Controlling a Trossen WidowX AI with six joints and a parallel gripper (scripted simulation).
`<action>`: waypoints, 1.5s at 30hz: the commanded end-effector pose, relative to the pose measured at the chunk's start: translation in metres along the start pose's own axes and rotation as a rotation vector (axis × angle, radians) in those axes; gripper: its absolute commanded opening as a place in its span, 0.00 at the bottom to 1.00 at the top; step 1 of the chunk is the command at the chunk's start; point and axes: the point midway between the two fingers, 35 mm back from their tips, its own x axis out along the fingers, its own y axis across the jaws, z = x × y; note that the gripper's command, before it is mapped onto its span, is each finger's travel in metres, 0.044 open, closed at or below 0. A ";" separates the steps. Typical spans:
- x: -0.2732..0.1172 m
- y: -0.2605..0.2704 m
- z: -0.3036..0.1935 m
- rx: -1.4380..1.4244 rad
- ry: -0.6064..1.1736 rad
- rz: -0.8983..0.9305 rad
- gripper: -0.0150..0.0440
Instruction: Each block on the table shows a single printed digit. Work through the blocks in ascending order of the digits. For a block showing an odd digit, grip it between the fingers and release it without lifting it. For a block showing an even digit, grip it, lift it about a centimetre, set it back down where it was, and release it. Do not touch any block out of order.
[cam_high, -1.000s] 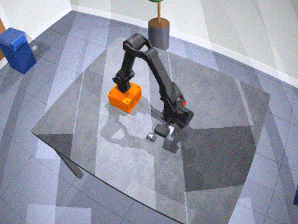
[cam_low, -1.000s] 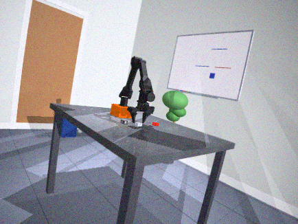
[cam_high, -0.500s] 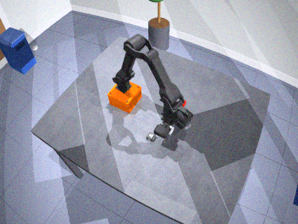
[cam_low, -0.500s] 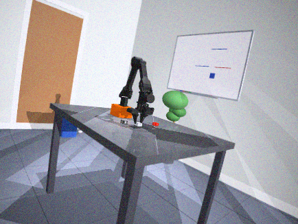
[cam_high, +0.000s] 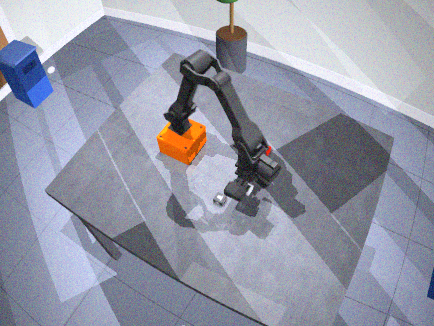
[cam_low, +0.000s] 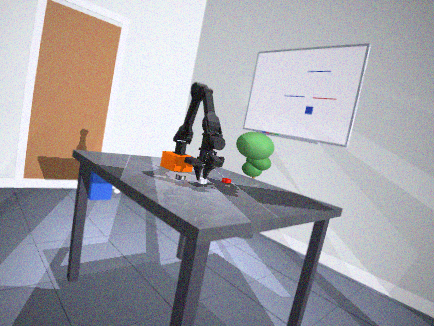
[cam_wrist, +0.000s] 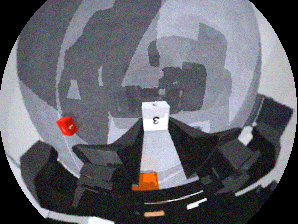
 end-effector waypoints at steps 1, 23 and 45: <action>0.001 0.001 0.000 -0.003 0.000 0.004 0.46; 0.001 0.001 0.000 -0.003 0.000 0.004 0.93; -0.117 0.000 0.000 -0.003 -0.001 0.004 0.46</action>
